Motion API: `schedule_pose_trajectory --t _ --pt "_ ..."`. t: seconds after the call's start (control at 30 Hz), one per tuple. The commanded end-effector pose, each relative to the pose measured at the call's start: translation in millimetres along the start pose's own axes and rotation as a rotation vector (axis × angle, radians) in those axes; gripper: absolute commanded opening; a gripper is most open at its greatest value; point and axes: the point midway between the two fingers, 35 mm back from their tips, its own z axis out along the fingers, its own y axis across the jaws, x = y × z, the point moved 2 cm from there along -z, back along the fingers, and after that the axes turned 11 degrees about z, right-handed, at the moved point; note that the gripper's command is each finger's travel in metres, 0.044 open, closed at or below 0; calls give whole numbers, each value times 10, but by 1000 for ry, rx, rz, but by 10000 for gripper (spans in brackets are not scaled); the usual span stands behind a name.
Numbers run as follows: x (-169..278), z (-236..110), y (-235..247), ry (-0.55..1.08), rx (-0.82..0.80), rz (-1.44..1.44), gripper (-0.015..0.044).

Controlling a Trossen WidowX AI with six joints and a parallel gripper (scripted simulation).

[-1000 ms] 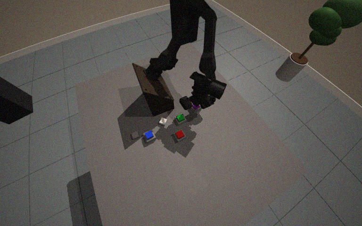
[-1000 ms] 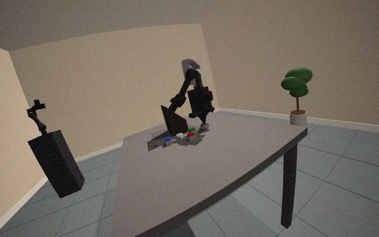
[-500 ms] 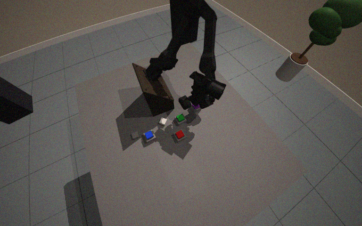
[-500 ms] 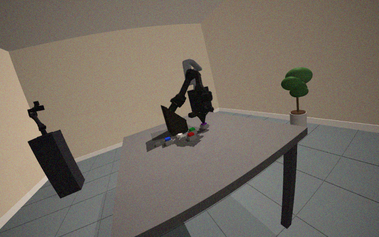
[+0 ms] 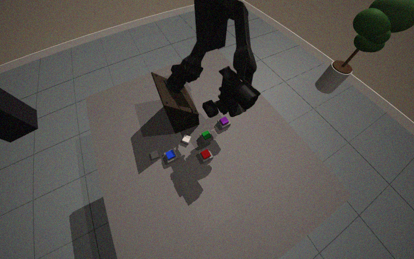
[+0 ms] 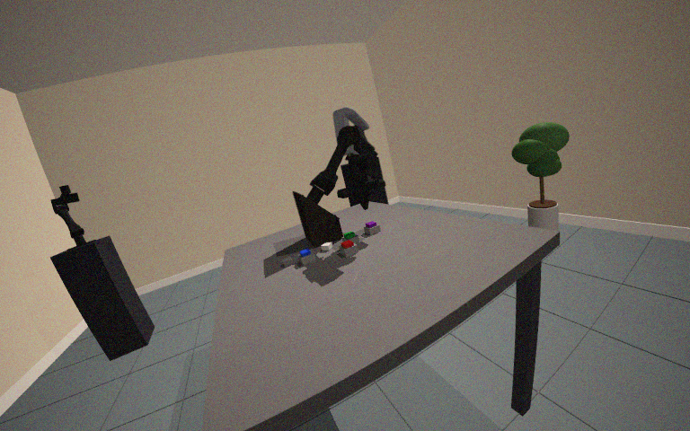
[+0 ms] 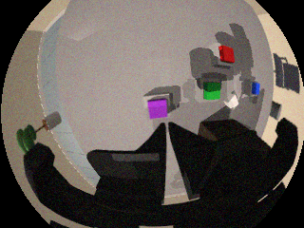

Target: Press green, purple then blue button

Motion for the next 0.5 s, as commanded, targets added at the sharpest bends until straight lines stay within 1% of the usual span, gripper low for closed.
schedule_pose_trajectory --t 0.0,0.17,0.23,0.47 --pt "17 -284 52 -12 -17 -17 20" --pt "17 -284 52 -12 -17 -17 20" --pt "-51 -293 -7 -17 -7 -8 20" --pt "-617 -396 -752 -38 61 68 20"
